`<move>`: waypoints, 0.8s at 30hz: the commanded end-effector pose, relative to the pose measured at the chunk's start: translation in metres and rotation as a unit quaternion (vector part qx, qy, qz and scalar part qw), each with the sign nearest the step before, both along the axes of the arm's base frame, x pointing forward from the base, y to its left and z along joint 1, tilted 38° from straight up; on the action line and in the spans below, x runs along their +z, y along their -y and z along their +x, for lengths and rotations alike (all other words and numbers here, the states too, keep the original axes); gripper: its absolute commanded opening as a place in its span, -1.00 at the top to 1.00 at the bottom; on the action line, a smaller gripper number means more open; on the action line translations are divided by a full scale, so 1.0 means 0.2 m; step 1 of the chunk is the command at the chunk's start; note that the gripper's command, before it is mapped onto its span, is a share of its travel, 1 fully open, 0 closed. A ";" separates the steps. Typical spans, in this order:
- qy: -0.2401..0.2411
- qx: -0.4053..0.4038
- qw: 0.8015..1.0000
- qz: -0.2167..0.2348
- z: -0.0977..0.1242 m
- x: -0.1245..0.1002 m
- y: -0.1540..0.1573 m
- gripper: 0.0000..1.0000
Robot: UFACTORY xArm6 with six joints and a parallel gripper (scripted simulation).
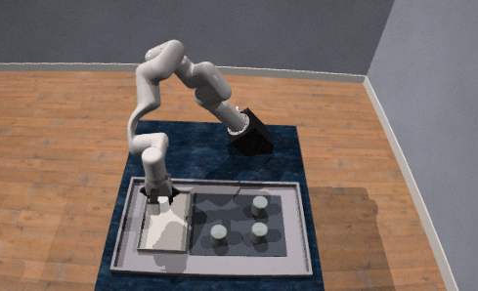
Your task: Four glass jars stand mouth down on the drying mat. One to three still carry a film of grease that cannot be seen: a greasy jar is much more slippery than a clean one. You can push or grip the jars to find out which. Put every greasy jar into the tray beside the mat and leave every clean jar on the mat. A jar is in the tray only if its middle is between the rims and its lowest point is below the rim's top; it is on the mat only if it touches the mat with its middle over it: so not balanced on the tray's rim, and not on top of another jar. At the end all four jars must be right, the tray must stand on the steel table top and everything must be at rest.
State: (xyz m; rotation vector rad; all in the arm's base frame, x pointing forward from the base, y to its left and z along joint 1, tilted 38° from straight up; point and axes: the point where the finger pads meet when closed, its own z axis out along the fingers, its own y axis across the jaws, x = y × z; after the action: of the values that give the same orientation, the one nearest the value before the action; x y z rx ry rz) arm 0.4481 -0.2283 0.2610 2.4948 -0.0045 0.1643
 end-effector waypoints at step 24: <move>0.003 0.001 1.000 -0.001 0.05 -0.25 0.20 1.00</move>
State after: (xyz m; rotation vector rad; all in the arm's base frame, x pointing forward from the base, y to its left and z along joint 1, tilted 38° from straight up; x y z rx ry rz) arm 0.4549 -0.2601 0.2194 2.4947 -0.0046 0.1670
